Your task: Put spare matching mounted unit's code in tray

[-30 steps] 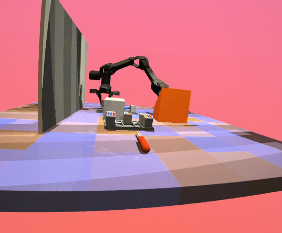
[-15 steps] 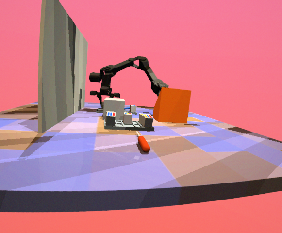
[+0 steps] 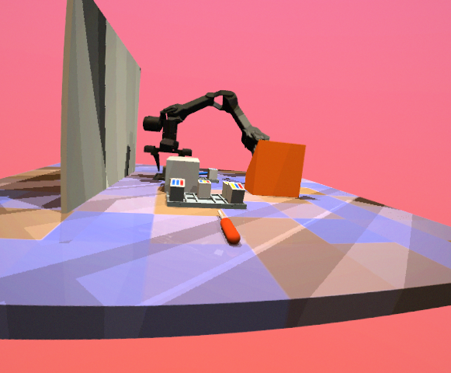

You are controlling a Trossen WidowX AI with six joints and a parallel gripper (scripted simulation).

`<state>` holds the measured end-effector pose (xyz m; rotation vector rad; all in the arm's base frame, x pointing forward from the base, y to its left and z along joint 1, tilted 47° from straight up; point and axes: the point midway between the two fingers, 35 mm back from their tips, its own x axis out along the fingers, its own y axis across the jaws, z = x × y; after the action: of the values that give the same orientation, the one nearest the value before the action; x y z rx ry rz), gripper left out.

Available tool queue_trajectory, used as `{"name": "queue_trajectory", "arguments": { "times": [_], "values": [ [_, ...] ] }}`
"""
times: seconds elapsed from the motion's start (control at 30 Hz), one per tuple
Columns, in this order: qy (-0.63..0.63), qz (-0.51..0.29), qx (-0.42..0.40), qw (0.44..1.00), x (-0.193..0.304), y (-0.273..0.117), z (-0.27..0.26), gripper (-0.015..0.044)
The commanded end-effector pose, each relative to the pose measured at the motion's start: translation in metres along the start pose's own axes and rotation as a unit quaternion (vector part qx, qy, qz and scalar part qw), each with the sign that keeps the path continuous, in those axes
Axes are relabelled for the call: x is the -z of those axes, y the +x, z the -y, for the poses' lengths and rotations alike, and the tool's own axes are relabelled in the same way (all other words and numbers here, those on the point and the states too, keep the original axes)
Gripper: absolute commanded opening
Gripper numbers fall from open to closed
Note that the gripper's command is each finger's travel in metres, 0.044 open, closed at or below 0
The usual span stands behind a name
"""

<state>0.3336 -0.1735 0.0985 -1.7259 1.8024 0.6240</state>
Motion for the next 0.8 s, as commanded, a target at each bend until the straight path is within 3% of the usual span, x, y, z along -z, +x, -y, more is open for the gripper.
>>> {"name": "queue_trajectory", "arguments": {
  "times": [0.0,0.07,0.3,0.77],
  "values": [
    [0.001,0.000,0.000,1.000,0.000,0.000,0.000,0.0394],
    [0.001,0.000,0.000,1.000,0.000,-0.003,0.001,0.0440],
    [-0.004,0.001,-0.003,1.000,-0.002,-0.104,-0.001,0.0440],
    [-0.008,0.004,0.005,1.000,-0.005,-0.106,0.001,0.0440]
  ]
}}
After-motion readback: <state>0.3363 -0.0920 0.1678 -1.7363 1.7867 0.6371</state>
